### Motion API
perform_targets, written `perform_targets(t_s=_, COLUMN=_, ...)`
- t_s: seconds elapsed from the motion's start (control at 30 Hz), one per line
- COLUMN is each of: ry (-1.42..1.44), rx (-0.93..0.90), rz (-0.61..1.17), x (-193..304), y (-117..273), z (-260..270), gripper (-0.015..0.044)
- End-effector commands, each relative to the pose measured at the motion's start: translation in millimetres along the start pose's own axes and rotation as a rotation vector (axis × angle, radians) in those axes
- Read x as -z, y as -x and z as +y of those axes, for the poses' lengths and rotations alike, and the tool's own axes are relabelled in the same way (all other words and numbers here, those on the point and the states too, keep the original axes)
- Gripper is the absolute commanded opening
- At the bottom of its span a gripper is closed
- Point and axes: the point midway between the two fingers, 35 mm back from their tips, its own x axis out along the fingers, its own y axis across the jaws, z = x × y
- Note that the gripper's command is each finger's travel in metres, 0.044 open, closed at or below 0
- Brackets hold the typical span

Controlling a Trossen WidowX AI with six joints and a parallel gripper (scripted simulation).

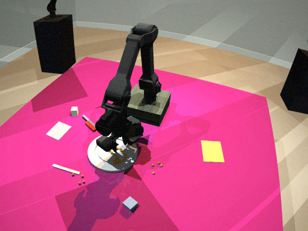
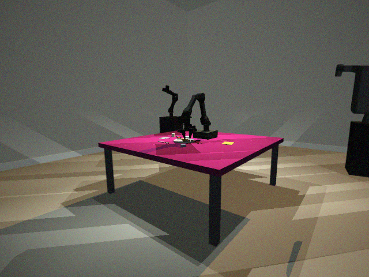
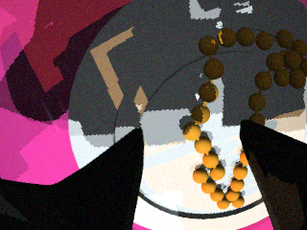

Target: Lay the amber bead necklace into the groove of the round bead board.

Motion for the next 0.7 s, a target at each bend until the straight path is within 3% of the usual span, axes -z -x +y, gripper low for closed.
perform_targets(t_s=0.0, ry=-0.004, rx=0.001, rz=0.004, x=0.4, y=1.8, z=0.2, gripper=0.0368)
perform_targets(t_s=0.1, ry=-0.001, rx=-0.001, rz=0.001, x=0.1, y=1.1, z=0.5, gripper=0.0440)
perform_targets(t_s=0.67, ry=-0.006, rx=0.001, rz=0.005, x=0.1, y=2.2, z=0.5, gripper=0.0440)
